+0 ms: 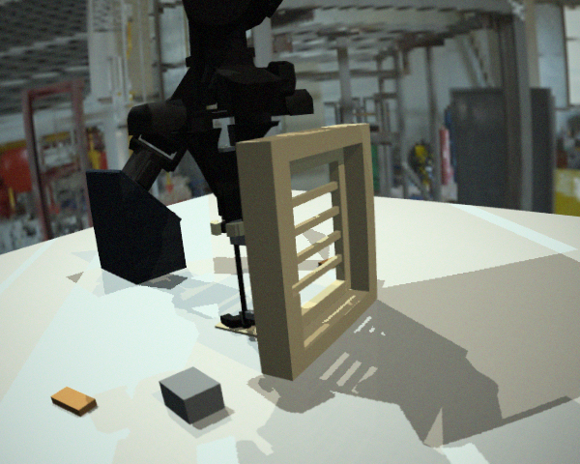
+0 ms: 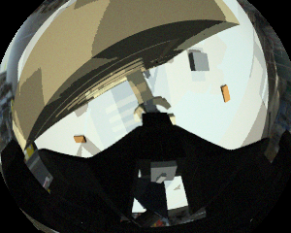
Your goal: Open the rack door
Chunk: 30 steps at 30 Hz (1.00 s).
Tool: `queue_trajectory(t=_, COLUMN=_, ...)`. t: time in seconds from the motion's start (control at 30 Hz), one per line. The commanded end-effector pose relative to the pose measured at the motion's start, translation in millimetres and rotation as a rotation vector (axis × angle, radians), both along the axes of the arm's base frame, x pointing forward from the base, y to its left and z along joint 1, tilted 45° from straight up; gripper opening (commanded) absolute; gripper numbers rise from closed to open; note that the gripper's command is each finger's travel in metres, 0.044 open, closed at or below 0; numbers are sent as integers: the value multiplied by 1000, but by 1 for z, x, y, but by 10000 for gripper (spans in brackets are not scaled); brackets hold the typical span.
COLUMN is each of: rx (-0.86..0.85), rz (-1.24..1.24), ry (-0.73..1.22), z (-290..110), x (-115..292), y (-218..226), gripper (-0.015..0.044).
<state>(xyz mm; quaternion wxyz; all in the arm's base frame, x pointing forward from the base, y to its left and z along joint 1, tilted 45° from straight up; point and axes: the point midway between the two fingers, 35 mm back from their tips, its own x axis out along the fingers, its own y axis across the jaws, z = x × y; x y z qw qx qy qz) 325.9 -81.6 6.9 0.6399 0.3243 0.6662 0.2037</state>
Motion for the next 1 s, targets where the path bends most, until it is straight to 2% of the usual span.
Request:
queue_trajectory(t=0.0, rx=9, rz=-156, ry=149, z=0, x=0, y=1, gripper=21)
queue_trajectory(t=0.83, rx=45, rz=-1043, ry=1004, z=0, x=0, y=1, gripper=21)
queue_trajectory(t=0.97, rx=47, rz=-1095, ry=1055, z=0, x=0, y=1, gripper=21)
